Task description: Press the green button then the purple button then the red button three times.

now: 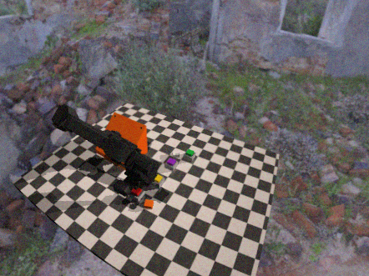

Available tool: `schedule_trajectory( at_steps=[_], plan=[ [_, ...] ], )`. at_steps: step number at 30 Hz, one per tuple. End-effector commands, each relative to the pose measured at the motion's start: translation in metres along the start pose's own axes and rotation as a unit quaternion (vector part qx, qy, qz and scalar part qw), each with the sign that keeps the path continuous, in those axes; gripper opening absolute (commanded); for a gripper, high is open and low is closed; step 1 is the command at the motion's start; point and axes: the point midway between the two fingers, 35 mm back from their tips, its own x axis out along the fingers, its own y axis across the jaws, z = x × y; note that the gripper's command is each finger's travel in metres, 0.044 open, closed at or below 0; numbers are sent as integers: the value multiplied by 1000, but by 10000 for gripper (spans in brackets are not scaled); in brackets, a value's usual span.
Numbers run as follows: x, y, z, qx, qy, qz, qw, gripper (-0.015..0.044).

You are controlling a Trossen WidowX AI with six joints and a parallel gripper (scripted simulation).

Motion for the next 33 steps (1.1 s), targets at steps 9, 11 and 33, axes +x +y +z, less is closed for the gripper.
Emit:
schedule_trajectory(
  at_steps=[9,11,33],
  plan=[
    [21,1,-3,-4,5,-1,1000,20],
    [22,1,-3,-4,5,-1,1000,20],
    [-13,1,-3,-4,5,-1,1000,20]
  ],
)
